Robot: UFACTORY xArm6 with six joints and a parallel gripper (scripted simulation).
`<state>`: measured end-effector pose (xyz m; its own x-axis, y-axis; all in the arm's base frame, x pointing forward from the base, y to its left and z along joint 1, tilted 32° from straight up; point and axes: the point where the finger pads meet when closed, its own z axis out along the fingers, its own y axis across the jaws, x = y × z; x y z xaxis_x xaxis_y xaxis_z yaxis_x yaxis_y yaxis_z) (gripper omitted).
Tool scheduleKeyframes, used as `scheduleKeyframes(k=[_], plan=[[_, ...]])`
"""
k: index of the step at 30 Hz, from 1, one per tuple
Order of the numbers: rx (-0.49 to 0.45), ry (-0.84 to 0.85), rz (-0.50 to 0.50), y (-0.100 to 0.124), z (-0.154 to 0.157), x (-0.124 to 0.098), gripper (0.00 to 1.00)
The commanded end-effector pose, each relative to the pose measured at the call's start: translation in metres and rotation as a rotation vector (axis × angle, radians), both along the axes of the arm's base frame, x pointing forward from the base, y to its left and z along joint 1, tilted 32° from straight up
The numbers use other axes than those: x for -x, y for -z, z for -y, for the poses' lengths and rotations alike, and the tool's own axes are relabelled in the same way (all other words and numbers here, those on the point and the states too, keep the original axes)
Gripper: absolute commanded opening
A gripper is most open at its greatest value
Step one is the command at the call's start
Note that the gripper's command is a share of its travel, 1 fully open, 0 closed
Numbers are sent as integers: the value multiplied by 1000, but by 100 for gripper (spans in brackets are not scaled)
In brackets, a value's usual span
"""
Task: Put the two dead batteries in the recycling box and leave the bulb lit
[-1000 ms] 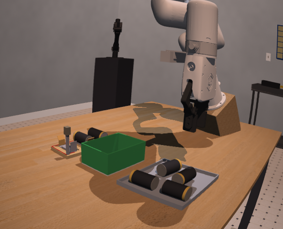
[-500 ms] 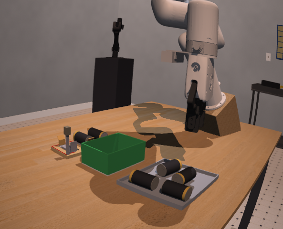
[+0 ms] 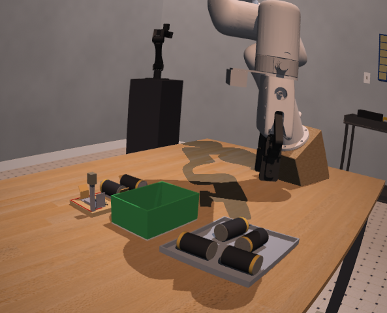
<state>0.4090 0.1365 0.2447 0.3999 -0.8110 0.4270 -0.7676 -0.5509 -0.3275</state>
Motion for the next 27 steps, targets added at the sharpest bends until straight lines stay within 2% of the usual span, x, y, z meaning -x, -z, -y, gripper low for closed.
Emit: scheduleKeyframes(k=[1, 4, 18, 27], plan=[[82, -166, -46, -2, -1, -1, 51], [98, -194, -52, -2, -1, -1, 51], [332, -592, -141, -2, -1, -1, 51], [396, -700, -165, -2, -1, -1, 51]])
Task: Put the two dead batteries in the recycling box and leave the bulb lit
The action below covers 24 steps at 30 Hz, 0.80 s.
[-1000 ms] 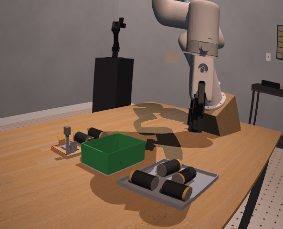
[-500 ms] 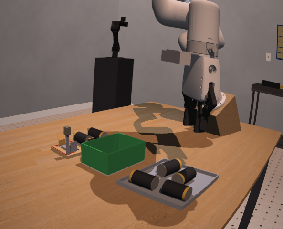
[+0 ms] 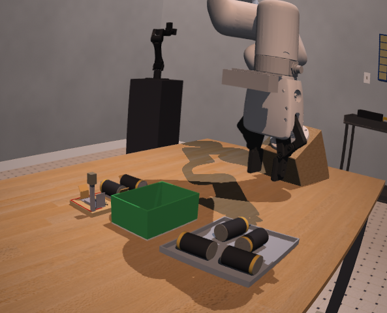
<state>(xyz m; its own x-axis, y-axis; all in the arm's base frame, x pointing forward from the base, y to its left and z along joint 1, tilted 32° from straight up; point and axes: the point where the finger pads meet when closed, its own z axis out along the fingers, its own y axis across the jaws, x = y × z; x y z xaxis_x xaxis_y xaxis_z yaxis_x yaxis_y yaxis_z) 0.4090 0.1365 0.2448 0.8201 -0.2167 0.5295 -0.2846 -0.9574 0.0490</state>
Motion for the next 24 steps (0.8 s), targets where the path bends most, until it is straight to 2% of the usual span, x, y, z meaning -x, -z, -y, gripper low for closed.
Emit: scheduleKeyframes(k=[1, 18, 20, 24], plan=[[32, -70, -19, -2, -1, -1, 51], [48, -98, -25, -1, -1, -1, 51], [48, -98, -25, 7, 1, -5, 51], [48, -98, -25, 48, 10, -29, 51]])
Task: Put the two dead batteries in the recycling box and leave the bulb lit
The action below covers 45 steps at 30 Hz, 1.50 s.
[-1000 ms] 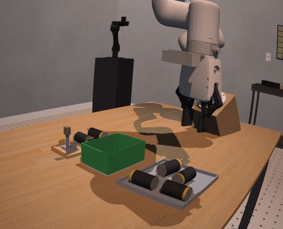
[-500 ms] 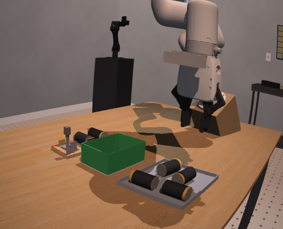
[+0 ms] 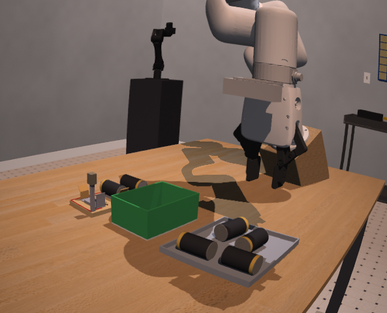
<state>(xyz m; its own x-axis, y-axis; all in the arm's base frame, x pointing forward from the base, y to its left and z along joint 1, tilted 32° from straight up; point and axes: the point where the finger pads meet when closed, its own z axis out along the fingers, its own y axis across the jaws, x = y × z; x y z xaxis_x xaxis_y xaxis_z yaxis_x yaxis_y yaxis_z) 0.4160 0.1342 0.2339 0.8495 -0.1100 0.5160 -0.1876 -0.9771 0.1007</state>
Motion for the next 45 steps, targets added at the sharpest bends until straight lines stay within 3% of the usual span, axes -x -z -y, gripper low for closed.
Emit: scheduleKeyframes(k=[1, 6, 39, 45], plan=[[1, 0, 1, 46, 10, -27, 51], [1, 0, 1, 54, 12, -32, 51], [1, 0, 1, 54, 11, -34, 51], [1, 0, 1, 73, 15, -45, 51]])
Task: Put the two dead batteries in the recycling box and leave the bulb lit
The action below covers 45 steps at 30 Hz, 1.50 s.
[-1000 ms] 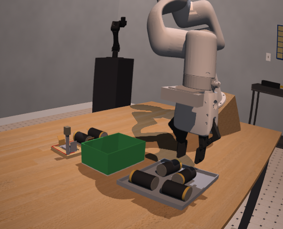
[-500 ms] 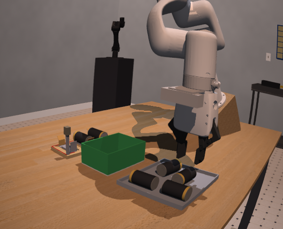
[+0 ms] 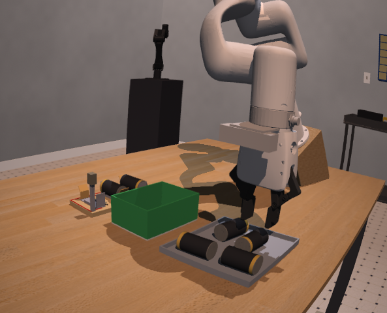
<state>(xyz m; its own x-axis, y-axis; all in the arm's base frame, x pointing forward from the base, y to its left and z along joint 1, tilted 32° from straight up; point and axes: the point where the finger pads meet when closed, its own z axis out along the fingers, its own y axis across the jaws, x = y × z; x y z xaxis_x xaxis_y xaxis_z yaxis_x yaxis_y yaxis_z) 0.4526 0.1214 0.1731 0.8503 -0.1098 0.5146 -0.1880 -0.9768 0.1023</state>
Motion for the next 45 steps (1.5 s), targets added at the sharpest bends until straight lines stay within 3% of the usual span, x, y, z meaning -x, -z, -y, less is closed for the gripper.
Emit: scheduleKeyframes(k=[1, 29, 30, 45], plan=[[0, 0, 2, 15, 3, -10, 51], [0, 0, 2, 31, 6, -19, 51], [0, 0, 2, 31, 6, -19, 28], [0, 0, 2, 31, 6, -19, 28]])
